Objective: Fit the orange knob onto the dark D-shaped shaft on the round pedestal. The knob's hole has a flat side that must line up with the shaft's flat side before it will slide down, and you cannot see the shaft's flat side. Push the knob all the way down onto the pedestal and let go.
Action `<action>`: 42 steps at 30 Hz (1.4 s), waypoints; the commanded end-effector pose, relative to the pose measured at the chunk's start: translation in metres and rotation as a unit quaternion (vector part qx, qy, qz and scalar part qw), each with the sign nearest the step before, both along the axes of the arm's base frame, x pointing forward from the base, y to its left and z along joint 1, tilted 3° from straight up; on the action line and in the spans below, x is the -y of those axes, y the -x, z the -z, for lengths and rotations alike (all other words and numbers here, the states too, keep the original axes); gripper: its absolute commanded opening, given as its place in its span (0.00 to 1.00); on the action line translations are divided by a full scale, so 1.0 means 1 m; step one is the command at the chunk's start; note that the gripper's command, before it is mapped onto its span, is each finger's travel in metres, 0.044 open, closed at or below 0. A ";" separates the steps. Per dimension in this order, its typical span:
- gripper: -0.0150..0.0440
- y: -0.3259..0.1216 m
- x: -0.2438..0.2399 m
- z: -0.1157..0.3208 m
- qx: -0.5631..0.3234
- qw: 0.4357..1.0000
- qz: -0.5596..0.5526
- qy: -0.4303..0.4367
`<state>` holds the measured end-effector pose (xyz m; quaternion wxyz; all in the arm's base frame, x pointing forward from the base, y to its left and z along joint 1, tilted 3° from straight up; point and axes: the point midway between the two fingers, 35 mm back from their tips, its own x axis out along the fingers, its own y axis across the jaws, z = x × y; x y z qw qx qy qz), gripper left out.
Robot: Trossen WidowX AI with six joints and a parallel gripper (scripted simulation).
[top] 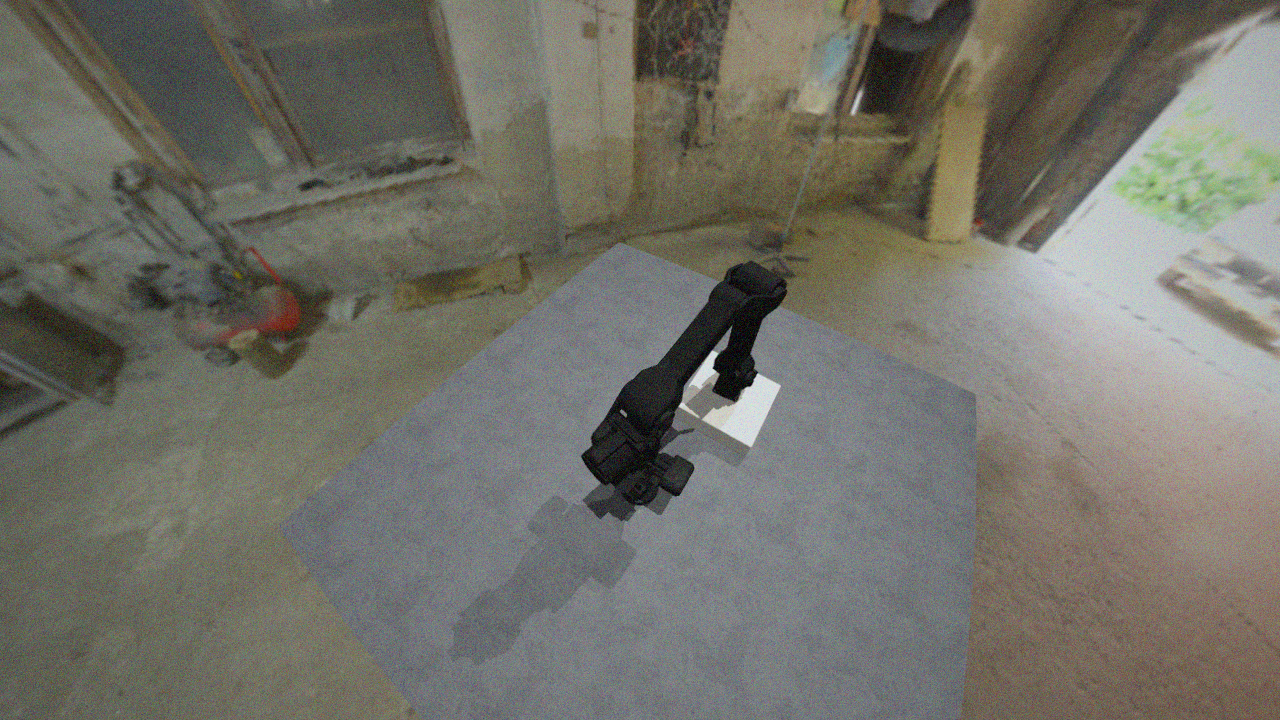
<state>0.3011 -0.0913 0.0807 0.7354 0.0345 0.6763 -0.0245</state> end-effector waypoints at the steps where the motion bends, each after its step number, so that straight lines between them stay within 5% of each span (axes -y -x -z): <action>1: 0.25 0.000 -0.001 0.011 -0.001 1.000 -0.002 -0.003; 42: 0.25 -0.001 -0.001 0.011 -0.001 1.000 -0.013 -0.002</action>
